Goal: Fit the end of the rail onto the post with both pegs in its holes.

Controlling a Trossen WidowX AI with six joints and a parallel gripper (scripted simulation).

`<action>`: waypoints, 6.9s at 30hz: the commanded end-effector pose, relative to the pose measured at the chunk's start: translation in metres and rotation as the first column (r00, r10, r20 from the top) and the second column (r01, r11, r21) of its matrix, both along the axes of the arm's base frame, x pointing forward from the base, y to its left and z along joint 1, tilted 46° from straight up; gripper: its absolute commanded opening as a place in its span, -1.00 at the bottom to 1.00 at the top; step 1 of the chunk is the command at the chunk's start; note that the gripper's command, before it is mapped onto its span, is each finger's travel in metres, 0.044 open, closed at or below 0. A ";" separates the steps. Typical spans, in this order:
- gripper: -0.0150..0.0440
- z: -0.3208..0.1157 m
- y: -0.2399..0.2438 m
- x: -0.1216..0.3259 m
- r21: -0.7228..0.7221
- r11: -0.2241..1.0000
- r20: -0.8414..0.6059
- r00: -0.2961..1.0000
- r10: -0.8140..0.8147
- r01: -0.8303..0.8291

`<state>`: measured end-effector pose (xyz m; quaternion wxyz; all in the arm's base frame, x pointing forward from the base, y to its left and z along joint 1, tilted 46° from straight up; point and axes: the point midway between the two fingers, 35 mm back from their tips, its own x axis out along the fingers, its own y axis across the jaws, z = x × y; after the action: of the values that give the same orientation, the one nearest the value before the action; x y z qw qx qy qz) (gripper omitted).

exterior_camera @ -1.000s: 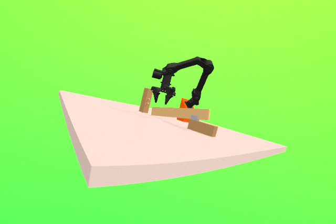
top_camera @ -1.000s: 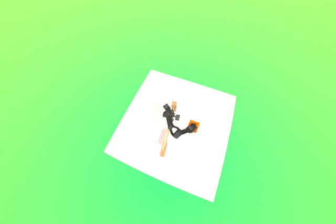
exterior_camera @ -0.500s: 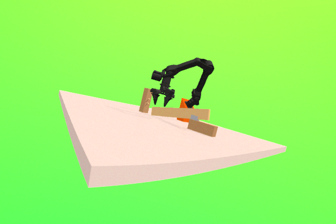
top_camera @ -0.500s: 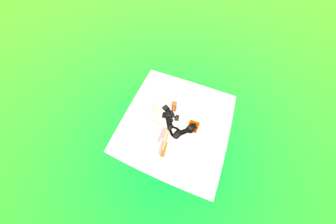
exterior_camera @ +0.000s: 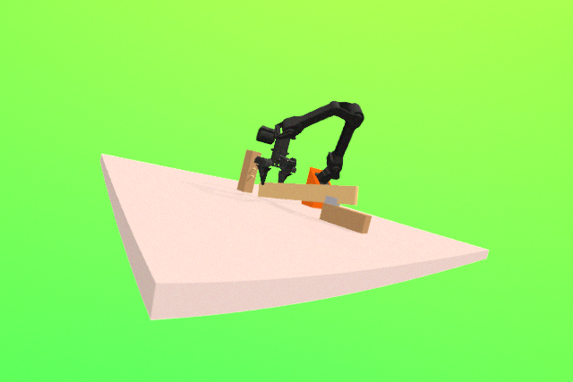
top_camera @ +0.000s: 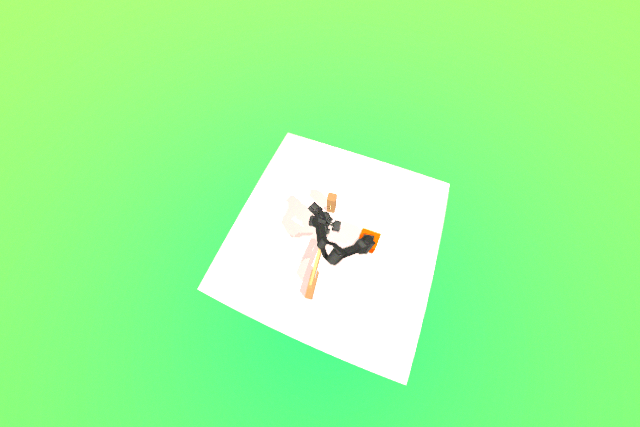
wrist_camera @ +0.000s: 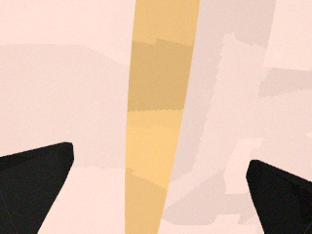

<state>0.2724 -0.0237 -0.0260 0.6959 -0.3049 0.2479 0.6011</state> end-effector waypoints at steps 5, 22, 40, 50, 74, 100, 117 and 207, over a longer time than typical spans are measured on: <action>1.00 -0.011 0.012 -0.002 0.014 1.000 -0.018 1.000 0.001 -0.001; 0.64 -0.023 0.026 -0.002 0.018 1.000 -0.017 1.000 0.002 -0.002; -0.43 -0.023 0.026 -0.002 0.018 1.000 -0.017 1.000 0.002 -0.002; -0.49 -0.023 0.026 -0.002 0.018 1.000 -0.017 1.000 0.002 -0.002; -0.49 -0.014 0.016 -0.001 0.017 1.000 -0.017 1.000 0.002 -0.002; -0.49 -0.004 0.007 0.000 0.017 1.000 -0.017 1.000 0.002 -0.002; -0.49 0.001 0.001 -0.001 0.017 1.000 -0.017 1.000 0.002 -0.002; -0.49 0.012 -0.014 -0.008 0.016 1.000 -0.018 1.000 0.002 -0.002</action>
<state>0.2645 -0.0346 -0.0133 0.6935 -0.2920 0.2490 0.6097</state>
